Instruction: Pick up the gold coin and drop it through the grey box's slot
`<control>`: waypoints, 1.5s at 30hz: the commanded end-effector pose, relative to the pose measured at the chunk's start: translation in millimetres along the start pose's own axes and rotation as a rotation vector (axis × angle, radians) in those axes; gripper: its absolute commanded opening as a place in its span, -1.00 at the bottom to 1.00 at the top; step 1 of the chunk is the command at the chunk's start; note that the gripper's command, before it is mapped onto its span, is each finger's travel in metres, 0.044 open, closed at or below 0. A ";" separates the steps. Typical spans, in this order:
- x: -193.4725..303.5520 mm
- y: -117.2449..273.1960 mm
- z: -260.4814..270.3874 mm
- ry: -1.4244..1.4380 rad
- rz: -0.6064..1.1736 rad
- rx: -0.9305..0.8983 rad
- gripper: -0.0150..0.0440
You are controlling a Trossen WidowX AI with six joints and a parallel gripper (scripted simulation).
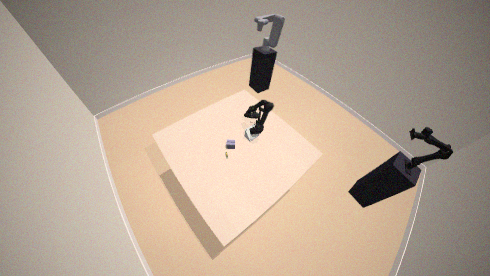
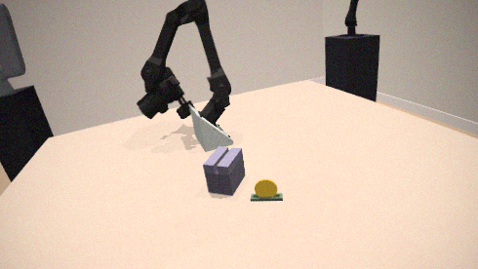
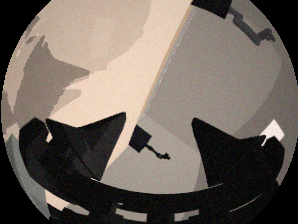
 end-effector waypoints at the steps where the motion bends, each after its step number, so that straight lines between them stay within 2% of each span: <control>1: -0.3 0.8 -0.7 -0.008 -0.001 -0.003 0.78; 9: -11.5 47.1 -25.9 -0.349 -0.057 -0.140 0.06; 20: -14.7 151.9 -40.8 -0.723 -0.221 -0.401 0.05; 28: -1.4 208.3 -30.5 -0.776 -0.336 -0.497 0.05; 37: 28.7 292.7 5.5 -0.823 -0.441 -0.740 0.05; 45: 73.2 358.4 60.4 -0.755 -0.481 -0.948 0.05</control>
Point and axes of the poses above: the point midway between the two fingers, 35 mm back from their tips, its own y axis back along the fingers, its own z axis across the jaws, x = y × z, the point moved 8 cm from there along y, back along the fingers, and after that the axes turned 4 degrees about y, right-handed, at the moved point
